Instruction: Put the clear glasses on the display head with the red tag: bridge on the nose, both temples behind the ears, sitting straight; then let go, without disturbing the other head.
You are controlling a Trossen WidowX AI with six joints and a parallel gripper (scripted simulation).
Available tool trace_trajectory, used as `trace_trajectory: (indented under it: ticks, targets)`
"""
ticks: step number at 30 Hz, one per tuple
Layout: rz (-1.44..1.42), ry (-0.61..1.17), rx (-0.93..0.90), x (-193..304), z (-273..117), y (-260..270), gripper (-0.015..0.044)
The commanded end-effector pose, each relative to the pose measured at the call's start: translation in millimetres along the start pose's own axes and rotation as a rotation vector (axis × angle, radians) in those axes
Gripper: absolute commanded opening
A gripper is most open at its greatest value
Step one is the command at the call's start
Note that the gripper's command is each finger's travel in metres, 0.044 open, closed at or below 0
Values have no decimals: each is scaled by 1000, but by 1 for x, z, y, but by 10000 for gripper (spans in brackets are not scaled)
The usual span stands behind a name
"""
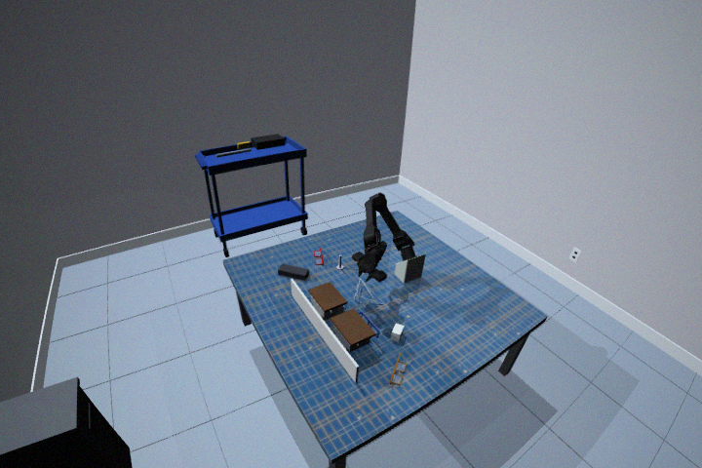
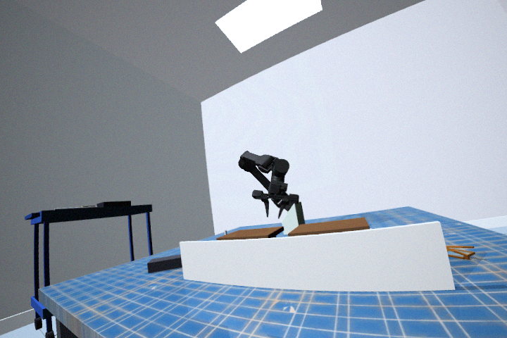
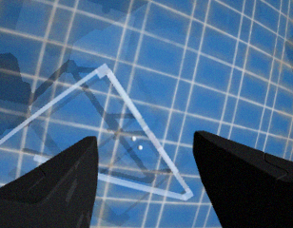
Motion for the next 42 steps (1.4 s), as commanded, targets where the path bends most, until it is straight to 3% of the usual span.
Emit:
trace_trajectory:
  ticks: [1,18,21,42]
  targets:
    - [-526,172,-310,-18,56,-31,200]
    - [-526,172,-310,-22,56,-27,200]
    - [-526,172,-310,-22,56,-27,121]
    - [-526,171,-310,-20,73,-24,120]
Point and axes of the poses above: the point midway between the two fingers, 35 mm back from their tips, its own z axis out along the fingers, its own y axis across the jaws, x = y × z, the point moved 6 cm from there along -z, back along the fingers, and after that the axes turned 5 degrees about z, right-handed, at the moved point
